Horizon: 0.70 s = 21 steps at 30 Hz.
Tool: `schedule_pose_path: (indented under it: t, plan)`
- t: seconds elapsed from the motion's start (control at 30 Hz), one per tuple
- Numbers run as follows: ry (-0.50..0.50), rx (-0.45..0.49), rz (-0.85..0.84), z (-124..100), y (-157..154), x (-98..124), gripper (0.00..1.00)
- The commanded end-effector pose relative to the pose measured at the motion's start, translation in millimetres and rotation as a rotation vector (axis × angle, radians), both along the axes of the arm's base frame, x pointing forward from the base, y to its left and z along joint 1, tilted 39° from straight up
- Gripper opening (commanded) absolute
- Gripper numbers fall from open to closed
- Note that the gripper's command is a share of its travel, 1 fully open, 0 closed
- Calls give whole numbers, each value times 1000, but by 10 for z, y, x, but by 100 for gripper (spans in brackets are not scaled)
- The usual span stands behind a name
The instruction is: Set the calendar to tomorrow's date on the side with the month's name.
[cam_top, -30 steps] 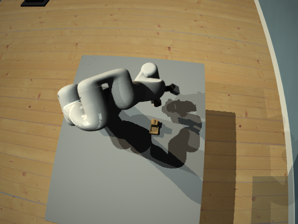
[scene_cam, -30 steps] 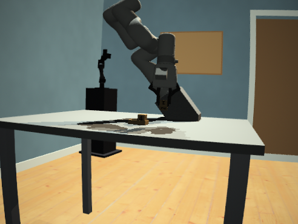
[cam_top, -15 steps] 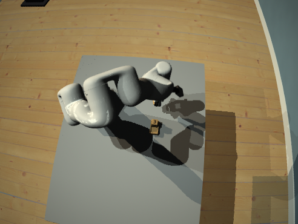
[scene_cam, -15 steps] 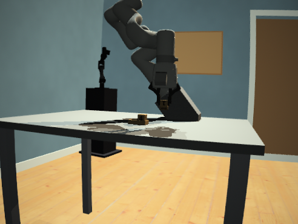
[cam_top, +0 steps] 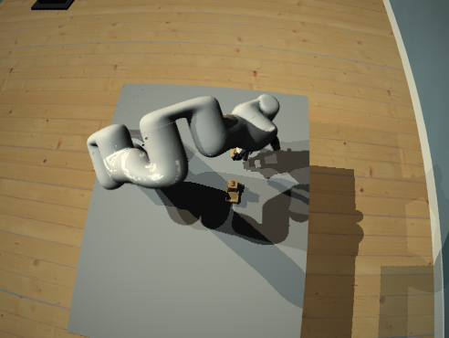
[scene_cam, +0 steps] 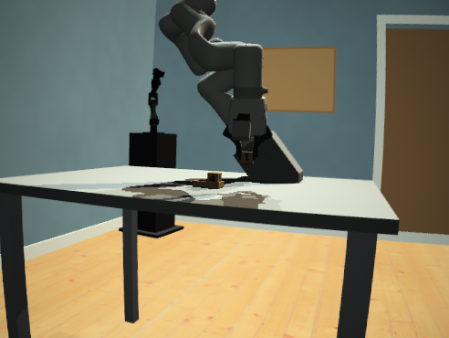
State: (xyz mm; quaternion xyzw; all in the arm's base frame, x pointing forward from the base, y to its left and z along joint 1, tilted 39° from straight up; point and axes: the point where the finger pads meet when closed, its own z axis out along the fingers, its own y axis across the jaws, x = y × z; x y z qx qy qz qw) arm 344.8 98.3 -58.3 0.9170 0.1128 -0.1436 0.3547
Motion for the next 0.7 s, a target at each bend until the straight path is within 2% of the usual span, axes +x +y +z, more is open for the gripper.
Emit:
schedule_pose_path:
  t: [0.0,0.1,0.27,0.33,0.43,0.67]
  plan:
    - [25,-13,-20,2,12,36,29]
    - [46,-26,-40,0,5,49,29]
    - [153,-77,-135,-8,-2,70,29]
    - [153,-77,-135,-8,-2,70,29]
    - [209,-93,-178,-10,11,60,29]
    - [214,-94,-181,-22,12,82,29]
